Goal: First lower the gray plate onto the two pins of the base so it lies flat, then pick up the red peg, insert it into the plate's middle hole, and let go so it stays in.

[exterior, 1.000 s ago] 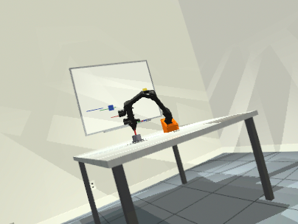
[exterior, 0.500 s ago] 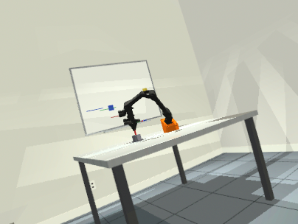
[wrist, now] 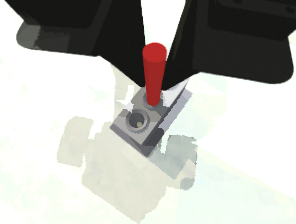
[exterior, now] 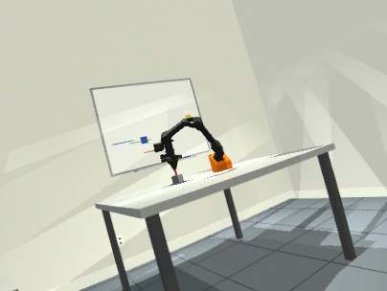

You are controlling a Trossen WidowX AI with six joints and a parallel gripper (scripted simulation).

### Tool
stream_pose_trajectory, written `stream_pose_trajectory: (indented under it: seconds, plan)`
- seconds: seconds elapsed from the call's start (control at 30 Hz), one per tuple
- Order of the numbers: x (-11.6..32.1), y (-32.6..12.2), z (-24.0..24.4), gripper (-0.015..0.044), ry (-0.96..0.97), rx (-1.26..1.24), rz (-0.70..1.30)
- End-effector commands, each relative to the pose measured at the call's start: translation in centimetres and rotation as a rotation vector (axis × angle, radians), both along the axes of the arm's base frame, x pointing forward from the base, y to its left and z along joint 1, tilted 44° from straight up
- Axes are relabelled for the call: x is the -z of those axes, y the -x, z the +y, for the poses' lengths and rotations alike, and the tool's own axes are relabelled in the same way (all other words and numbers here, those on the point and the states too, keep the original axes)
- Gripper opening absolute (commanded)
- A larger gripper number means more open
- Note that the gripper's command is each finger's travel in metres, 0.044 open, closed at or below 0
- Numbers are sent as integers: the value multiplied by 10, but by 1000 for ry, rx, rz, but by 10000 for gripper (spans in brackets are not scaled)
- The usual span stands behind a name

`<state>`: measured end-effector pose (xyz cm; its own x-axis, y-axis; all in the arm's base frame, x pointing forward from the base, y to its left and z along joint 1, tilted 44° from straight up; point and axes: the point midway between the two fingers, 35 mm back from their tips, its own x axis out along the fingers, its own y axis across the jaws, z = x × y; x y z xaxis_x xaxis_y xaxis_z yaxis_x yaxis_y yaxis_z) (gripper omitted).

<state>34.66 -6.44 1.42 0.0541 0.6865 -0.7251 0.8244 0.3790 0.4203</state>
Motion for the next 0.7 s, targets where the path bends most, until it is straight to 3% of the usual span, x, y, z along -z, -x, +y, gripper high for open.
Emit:
stream_pose_trajectory:
  seconds: [0.0,0.03,0.67]
  plan:
    - [0,0,0,131,0,0,0]
    - [0,0,0,150,0,0,0]
    - [-4,2,-4,150,-4,8,4]
